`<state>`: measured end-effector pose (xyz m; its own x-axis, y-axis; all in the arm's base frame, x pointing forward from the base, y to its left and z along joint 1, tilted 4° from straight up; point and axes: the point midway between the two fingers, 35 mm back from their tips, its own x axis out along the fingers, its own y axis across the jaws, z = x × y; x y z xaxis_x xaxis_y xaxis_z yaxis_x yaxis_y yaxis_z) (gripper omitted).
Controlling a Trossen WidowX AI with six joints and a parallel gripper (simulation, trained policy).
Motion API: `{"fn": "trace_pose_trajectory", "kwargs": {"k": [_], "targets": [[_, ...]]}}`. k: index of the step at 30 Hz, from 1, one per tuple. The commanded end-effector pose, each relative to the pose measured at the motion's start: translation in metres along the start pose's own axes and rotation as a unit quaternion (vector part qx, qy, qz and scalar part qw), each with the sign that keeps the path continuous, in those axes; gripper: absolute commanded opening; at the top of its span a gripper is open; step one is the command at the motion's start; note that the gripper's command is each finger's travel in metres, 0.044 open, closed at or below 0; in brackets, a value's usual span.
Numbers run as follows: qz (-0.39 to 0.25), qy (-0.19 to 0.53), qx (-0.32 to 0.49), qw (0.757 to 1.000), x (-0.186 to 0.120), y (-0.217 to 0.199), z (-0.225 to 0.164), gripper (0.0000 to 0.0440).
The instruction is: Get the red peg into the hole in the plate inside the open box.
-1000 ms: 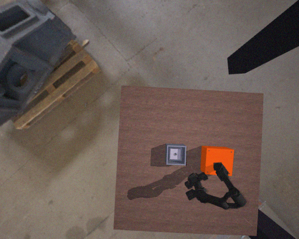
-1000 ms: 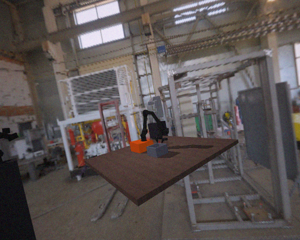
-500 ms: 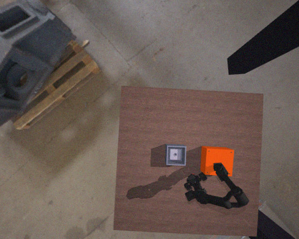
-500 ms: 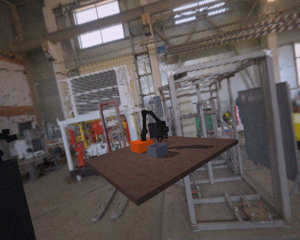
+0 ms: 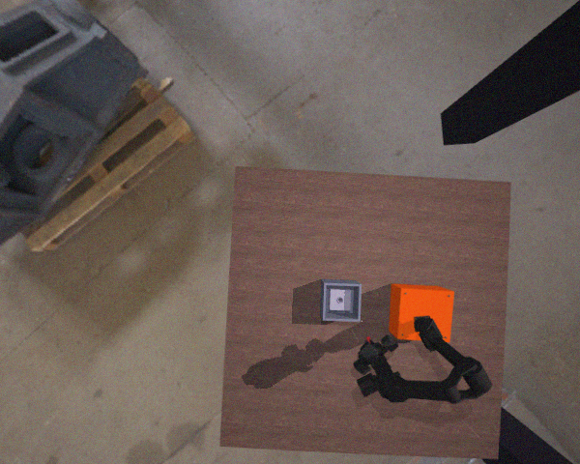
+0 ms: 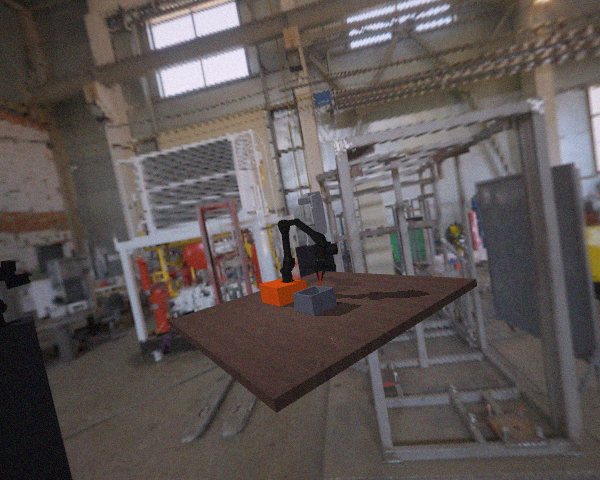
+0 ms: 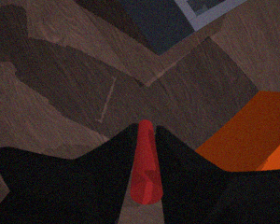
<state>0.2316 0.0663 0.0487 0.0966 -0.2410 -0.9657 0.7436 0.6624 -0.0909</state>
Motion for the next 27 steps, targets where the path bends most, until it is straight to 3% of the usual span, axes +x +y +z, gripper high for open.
{"fn": "trace_pose_trajectory", "kwargs": {"k": [1,10,27], "targets": [[0.005,-0.012,-0.004,1.0,-0.011,0.001,0.013,0.0],[0.007,-0.03,0.0,1.0,-0.028,0.001,0.053,0.0],[0.006,-0.029,0.05,0.998,-0.019,-0.018,0.121,0.0]]}}
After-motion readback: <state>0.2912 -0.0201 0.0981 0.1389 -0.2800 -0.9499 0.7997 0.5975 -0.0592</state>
